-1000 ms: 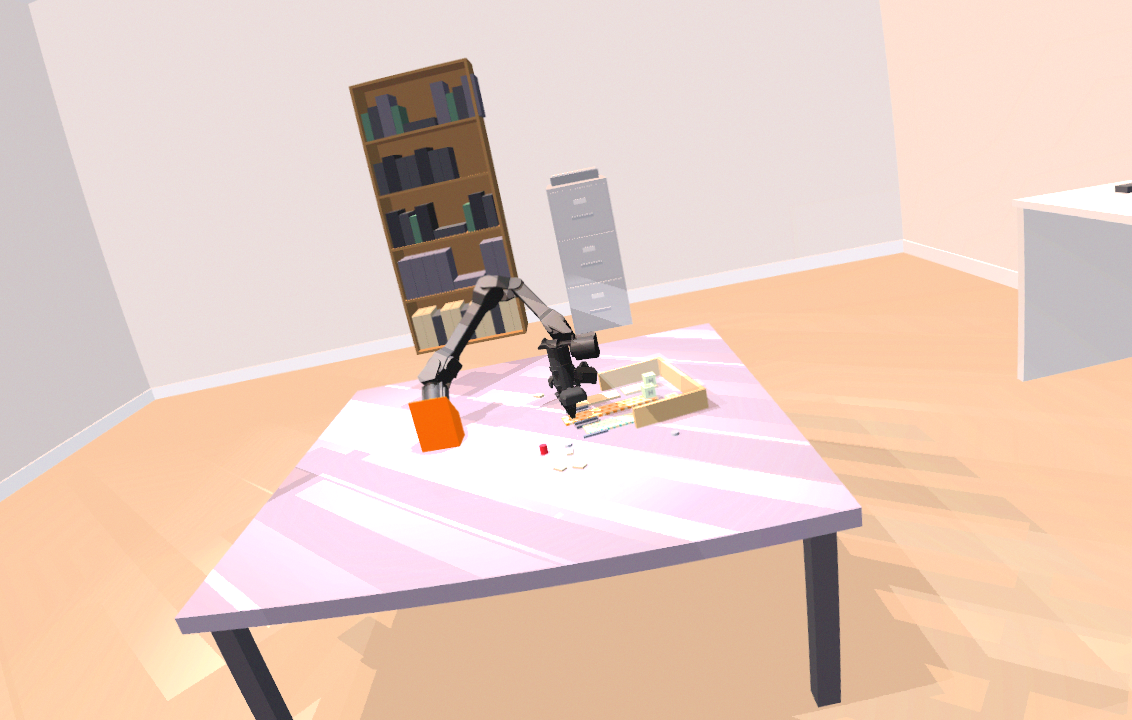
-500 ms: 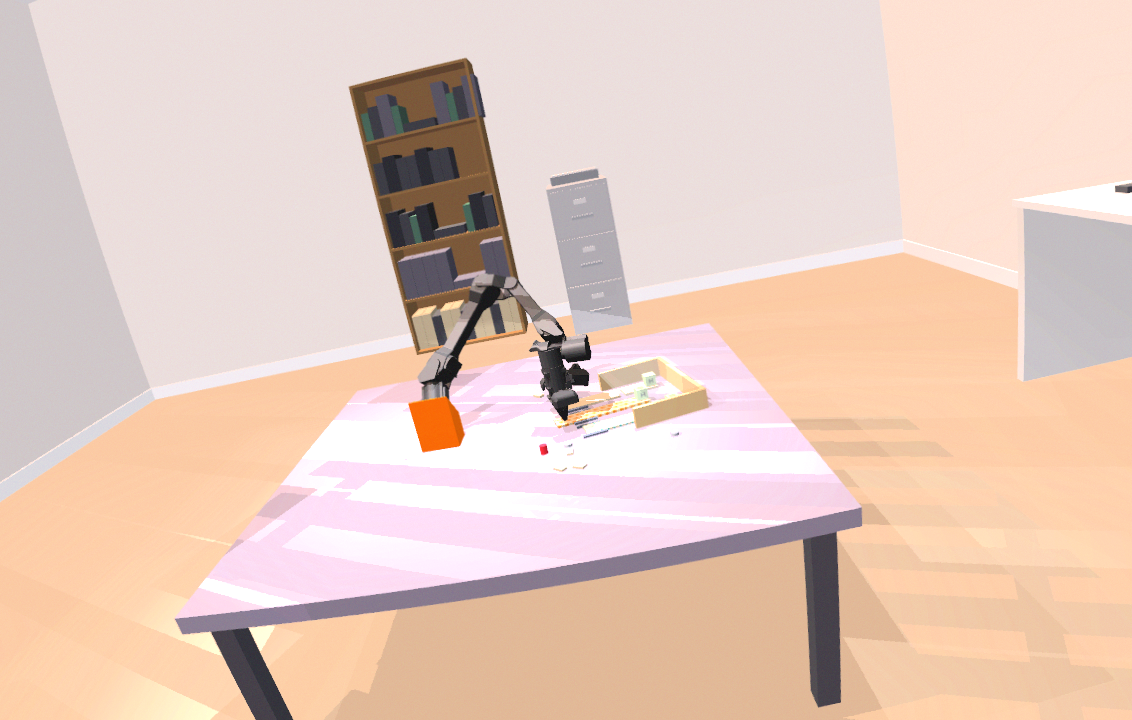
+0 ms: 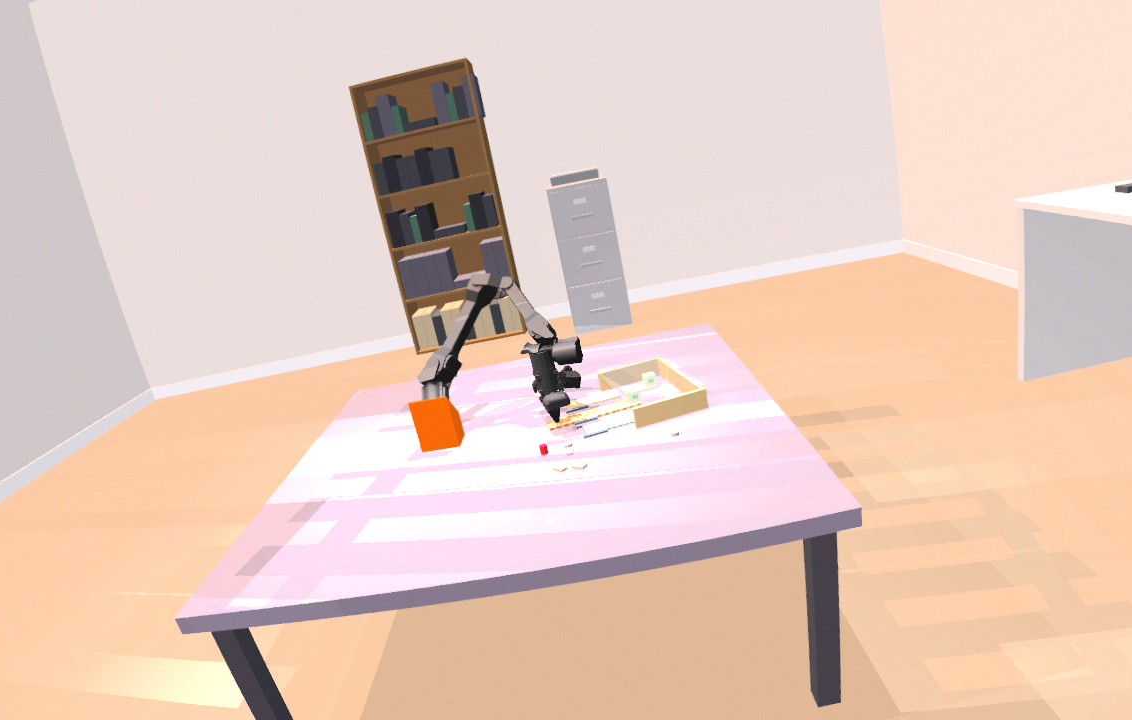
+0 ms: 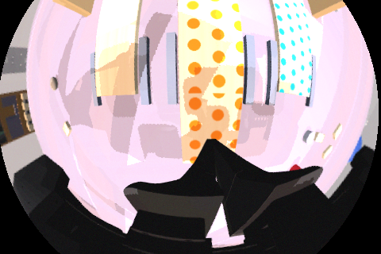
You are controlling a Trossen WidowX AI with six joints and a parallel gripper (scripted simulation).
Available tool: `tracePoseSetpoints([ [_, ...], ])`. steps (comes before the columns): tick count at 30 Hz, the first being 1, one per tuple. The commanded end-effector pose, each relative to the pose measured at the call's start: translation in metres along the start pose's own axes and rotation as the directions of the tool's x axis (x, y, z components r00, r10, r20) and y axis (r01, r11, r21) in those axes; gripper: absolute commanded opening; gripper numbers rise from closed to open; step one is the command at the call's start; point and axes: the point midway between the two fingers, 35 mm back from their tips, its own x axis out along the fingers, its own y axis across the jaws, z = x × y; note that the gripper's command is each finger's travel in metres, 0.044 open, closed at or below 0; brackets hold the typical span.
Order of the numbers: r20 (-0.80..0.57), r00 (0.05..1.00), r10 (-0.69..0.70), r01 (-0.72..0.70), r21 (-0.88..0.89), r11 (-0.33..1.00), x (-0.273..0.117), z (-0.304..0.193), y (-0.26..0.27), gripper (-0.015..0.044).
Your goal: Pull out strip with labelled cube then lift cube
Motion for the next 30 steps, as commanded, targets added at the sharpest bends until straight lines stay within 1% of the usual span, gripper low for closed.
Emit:
tracePoseSetpoints([
  [1,-0.021,1.0,0.002,-0.002,0.004,1.0,0.004,-0.013,0.001,0.0],
  [30,-0.023,1.0,0.002,-0.001,0.005,1.0,0.004,-0.056,0.001,0.0],
])
